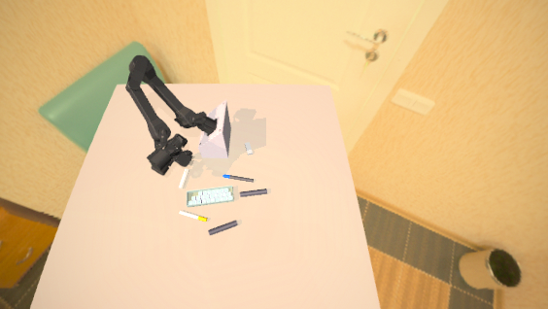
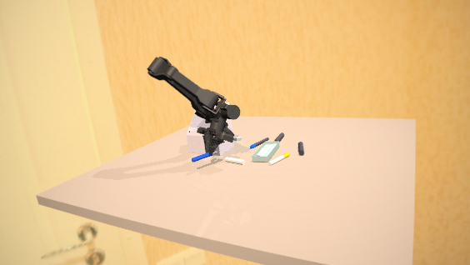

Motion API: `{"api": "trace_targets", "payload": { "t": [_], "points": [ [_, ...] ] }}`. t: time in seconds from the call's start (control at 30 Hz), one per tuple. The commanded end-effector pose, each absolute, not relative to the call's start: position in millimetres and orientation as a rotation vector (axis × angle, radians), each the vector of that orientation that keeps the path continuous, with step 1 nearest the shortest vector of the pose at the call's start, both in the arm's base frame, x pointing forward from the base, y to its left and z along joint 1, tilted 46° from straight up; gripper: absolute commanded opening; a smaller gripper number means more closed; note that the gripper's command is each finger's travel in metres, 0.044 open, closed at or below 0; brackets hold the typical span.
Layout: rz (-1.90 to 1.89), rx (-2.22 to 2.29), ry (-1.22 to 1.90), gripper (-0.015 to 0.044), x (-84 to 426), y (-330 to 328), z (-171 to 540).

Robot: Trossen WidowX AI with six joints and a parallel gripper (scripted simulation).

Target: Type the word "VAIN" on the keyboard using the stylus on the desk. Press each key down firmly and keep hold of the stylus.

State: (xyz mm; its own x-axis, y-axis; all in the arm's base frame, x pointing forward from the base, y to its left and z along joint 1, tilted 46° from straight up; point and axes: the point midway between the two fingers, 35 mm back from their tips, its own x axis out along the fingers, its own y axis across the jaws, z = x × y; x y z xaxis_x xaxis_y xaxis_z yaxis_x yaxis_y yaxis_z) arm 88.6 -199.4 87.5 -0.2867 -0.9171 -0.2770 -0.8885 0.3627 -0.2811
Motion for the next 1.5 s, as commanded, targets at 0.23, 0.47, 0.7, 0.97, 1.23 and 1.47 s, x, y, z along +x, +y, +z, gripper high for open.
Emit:
{"api": "trace_targets", "payload": {
  "t": [0.23, 0.47, 0.7, 0.97, 1.23, 1.47],
  "points": [
    [-0.081, -1.572, 2.25, 0.0, 89.2, -208.3, 74.4],
    [-0.078, -1.569, 2.248, 0.0, 89.2, -216.1, 65.7],
    [-0.08, -1.572, 2.249, 0.0, 87.4, -223.7, 58.9],
    [-0.087, -1.583, 2.253, 0.0, 83.3, -231.7, 54.1],
    [-0.089, -1.586, 2.254, 0.0, 82.3, -233.0, 53.6],
    [-0.099, -1.582, 2.251, 0.015, 83.6, -232.7, 54.8]
  ]
}}
